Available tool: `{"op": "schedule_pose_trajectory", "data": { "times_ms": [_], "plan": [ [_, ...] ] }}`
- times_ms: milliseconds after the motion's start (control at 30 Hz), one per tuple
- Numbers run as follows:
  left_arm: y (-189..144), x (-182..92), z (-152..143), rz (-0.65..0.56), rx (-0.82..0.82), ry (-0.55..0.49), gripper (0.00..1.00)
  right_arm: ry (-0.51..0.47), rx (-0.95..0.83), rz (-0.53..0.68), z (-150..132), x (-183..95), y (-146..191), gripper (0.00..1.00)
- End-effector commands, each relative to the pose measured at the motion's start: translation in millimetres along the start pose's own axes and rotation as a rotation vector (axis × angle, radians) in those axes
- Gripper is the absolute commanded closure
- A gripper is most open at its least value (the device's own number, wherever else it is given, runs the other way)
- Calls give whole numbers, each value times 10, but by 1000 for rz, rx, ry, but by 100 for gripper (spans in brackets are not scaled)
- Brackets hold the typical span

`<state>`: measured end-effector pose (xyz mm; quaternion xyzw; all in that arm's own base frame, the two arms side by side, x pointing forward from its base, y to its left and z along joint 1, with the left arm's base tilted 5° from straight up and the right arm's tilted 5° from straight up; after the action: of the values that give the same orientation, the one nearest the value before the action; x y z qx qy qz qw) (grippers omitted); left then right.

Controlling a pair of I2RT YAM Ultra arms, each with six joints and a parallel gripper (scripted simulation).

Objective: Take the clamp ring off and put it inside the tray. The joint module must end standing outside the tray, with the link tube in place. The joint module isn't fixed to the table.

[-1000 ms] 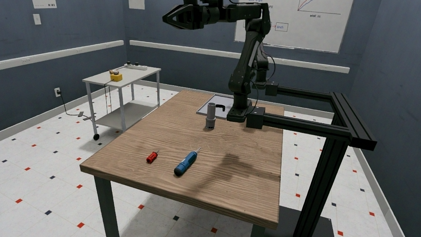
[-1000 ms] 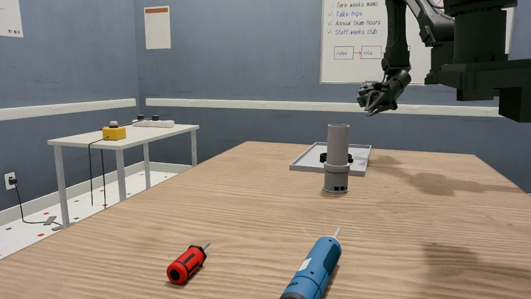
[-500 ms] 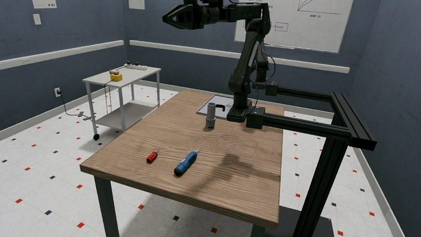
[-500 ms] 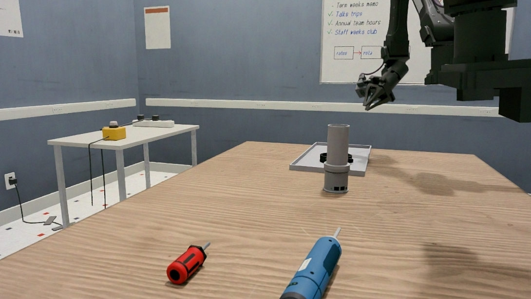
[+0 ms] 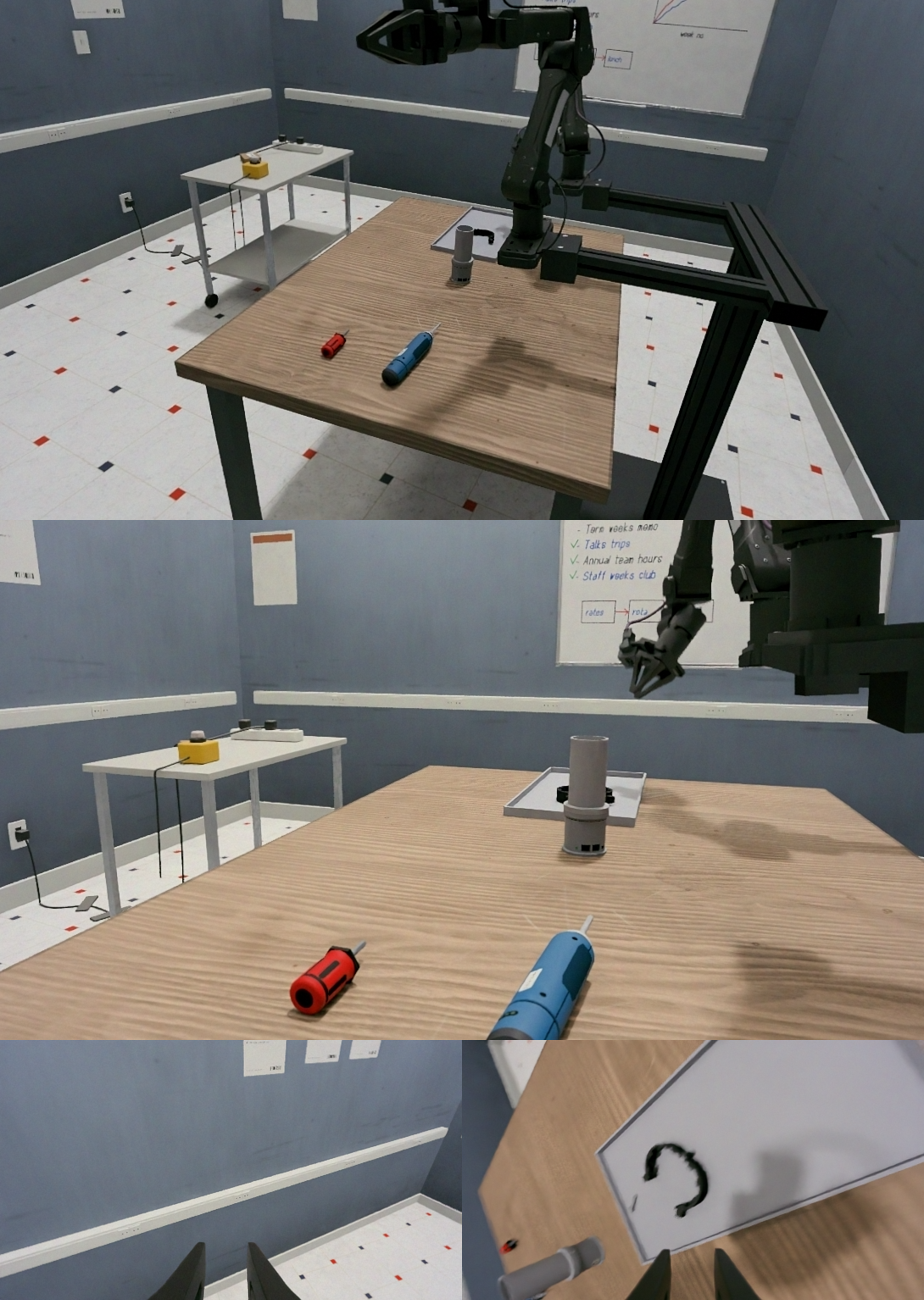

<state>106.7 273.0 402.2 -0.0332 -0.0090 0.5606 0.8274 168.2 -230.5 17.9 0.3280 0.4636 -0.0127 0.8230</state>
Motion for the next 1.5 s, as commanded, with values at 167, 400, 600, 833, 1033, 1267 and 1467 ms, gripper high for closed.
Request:
{"op": "schedule_pose_trajectory", "data": {
  "times_ms": [167,400,600,833,1033,1267,1467],
  "plan": [
    [8,-67,181,13,-12,-73,80,-129,-73,-215,458,-410,-99,80],
    [8,-67,181,13,-12,-73,80,-200,-84,-309,605,-673,-60,80],
    [8,-67,181,13,-12,-73,80,-303,-106,-446,837,-1026,13,80],
    [8,-67,181,13,-12,-73,80,-364,-100,-524,890,-1229,83,80],
    [8,-67,181,13,-12,-73,80,-470,-117,-617,1060,-1571,210,80],
    [8,-67,181,13,-12,-73,80,-602,-126,-737,1228,-1963,388,80],
    [8,-67,181,13,-12,-73,80,-638,-109,-767,1174,-2055,447,80]
  ]
}}
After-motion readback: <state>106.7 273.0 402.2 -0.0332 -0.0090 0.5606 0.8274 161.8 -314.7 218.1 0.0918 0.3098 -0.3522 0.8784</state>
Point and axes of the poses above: on each arm, the point where the finger pads meet when closed, its own x axis out along the fingers, its own y axis across the jaws, z = x × y, the point moved 9 cm from there along -x, back along the fingers, and after that the axes turned 4 degrees about -x, right-handed, at the moved point
